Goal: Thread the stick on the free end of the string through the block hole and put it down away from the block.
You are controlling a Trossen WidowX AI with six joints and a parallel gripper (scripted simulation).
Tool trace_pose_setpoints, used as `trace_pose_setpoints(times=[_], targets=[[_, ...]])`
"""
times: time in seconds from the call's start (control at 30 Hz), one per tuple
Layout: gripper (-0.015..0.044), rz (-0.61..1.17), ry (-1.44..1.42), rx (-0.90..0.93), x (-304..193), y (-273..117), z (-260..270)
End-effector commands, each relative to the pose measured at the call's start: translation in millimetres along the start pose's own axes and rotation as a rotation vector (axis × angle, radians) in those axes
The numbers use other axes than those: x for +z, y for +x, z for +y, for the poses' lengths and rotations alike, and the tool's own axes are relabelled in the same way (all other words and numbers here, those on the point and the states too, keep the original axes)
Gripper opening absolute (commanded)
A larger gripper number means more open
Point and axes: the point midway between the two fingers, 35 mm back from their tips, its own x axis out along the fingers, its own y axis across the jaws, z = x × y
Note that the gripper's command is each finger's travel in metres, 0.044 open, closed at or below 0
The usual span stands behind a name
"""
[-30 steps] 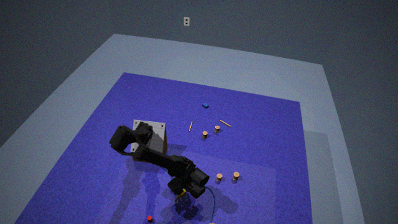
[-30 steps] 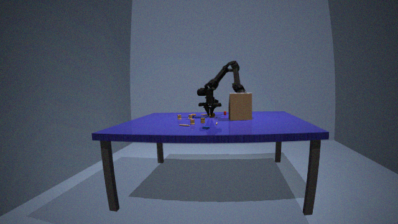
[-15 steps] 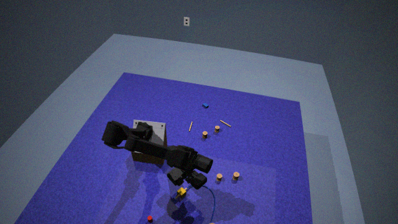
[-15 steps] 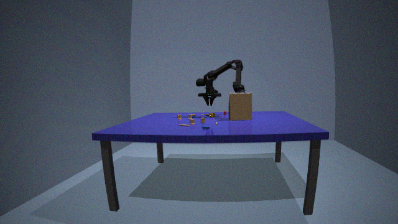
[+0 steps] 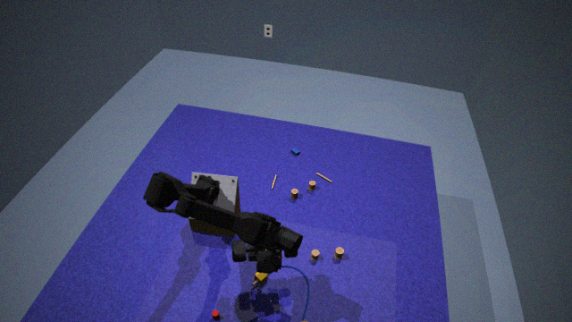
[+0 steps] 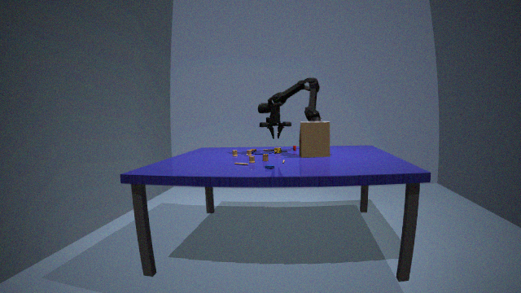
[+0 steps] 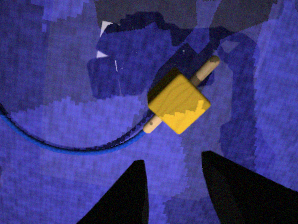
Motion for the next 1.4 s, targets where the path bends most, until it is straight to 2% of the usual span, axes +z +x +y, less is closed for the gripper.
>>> trace_pose_setpoints(times=[0.0, 0.2, 0.8, 1.37], targets=[[0.0125, -0.001, -0.595, 0.006, 8.6, -0.9, -9.8], [0.0125, -0.003, -1.140, 0.003, 14.8, -0.8, -17.9], [0.0125, -0.002, -2.233, -0.007, 26.7, -1.4, -34.8], [0.0125, -0.002, -2.274, -0.007, 27.0, -0.6, -35.2]])
